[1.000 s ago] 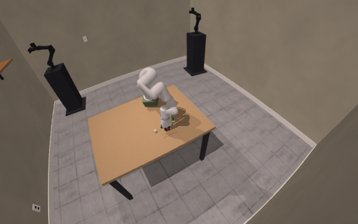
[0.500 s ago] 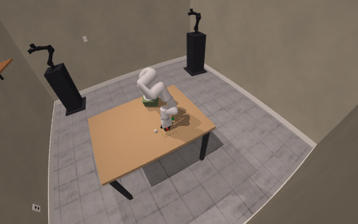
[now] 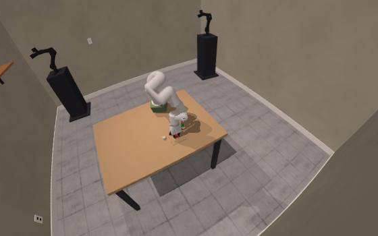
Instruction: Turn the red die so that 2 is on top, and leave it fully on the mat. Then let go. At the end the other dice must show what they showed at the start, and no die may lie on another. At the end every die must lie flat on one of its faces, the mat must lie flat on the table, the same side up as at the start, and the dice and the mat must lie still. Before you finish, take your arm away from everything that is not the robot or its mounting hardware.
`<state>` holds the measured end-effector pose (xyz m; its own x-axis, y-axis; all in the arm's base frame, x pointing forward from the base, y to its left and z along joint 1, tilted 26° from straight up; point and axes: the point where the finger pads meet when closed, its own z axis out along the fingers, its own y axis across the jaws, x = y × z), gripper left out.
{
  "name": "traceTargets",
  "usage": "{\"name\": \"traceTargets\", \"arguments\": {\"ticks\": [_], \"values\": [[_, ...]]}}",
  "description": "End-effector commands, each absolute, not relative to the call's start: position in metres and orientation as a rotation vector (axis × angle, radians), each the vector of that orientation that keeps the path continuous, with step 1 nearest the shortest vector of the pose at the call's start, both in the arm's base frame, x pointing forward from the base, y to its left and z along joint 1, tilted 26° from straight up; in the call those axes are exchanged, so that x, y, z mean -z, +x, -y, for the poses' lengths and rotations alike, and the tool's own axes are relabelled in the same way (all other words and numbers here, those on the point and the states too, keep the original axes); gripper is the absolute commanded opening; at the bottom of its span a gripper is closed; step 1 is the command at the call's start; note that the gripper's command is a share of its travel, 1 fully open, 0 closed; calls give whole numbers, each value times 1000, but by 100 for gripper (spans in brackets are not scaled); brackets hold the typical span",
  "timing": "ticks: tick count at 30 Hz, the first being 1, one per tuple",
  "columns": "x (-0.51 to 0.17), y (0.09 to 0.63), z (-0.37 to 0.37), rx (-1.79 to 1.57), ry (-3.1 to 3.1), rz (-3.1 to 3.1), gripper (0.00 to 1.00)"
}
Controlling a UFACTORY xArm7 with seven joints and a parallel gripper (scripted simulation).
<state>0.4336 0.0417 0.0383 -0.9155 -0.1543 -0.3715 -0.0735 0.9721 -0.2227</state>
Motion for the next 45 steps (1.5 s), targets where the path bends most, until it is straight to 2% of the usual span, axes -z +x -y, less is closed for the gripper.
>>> {"name": "traceTargets", "arguments": {"ticks": [1, 21, 30, 31, 45], "values": [[-42, 433, -43, 285, -164, -2723, 42], [-112, 402, -57, 285, -164, -2723, 42], [-120, 399, -58, 285, -164, -2723, 42], [-120, 399, -58, 285, -164, -2723, 100], [-120, 399, -58, 285, -164, -2723, 100]]}}
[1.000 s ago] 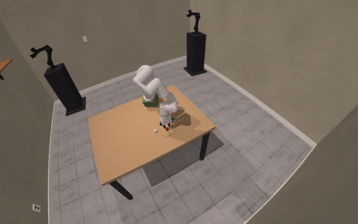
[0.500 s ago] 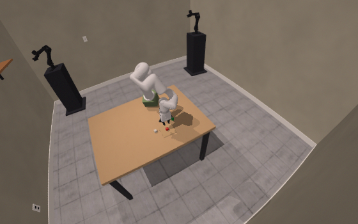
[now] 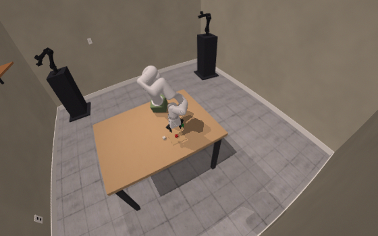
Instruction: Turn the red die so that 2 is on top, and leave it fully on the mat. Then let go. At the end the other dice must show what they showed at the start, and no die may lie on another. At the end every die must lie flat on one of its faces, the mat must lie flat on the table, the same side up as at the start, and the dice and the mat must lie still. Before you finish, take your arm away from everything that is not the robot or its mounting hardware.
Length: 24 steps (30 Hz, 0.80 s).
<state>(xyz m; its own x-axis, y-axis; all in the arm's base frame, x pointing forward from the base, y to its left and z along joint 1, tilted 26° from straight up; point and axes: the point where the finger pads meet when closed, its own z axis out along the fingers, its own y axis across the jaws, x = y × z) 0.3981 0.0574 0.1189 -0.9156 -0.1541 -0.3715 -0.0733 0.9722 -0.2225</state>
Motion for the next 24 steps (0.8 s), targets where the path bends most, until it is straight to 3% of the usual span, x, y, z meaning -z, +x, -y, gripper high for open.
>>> {"name": "traceTargets", "arguments": {"ticks": [1, 10, 24], "values": [[-120, 399, -58, 285, -164, -2723, 100], [-120, 399, -58, 298, -223, -2722, 100], [-116, 399, -57, 440, -937, -2620, 100]]}}
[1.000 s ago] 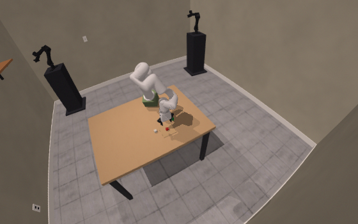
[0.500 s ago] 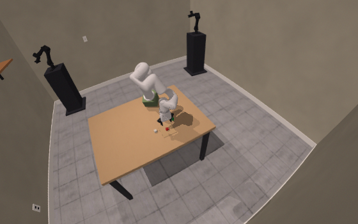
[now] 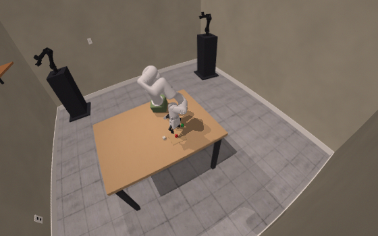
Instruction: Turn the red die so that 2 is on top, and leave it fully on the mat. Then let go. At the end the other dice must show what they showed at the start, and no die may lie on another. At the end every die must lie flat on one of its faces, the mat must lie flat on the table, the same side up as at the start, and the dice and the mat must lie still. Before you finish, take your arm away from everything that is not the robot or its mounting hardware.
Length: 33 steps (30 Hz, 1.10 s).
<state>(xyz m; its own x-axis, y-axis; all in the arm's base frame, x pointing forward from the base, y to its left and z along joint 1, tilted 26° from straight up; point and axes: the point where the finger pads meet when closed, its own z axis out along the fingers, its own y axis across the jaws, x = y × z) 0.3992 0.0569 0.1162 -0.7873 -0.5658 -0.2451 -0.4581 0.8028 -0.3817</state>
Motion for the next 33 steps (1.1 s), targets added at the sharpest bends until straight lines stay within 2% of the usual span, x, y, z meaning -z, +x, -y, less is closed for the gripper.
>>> {"name": "traceTargets", "arguments": {"ticks": [1, 24, 32, 33], "values": [[-116, 399, -57, 455, -1016, -2598, 100], [-110, 401, -57, 631, -2120, -2013, 100], [-109, 401, -57, 641, -2200, -1945, 100], [-109, 401, -57, 641, -2200, -1945, 42]]}}
